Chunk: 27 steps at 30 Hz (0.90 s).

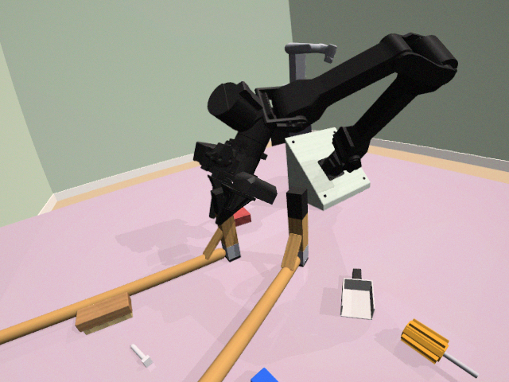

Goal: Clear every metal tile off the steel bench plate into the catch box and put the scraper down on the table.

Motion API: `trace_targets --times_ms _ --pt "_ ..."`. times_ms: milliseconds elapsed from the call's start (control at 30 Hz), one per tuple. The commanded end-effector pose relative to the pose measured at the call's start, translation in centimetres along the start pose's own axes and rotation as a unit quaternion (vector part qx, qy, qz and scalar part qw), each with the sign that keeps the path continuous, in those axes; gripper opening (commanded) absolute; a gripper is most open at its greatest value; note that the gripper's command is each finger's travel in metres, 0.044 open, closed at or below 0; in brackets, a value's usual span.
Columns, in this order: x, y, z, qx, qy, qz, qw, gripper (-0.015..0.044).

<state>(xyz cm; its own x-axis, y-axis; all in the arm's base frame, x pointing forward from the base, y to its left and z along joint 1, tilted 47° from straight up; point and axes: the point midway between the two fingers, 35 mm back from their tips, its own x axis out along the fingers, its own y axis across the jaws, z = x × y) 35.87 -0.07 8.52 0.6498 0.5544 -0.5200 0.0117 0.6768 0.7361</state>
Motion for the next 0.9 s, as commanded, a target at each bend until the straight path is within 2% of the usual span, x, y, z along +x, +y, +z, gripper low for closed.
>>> trace_targets --times_ms 0,867 --pt "-0.6 -0.1 -0.2 -0.002 -0.003 0.000 1.000 0.0000" --pt "-3.8 0.2 -3.9 -0.003 -0.002 0.000 1.000 0.0000"
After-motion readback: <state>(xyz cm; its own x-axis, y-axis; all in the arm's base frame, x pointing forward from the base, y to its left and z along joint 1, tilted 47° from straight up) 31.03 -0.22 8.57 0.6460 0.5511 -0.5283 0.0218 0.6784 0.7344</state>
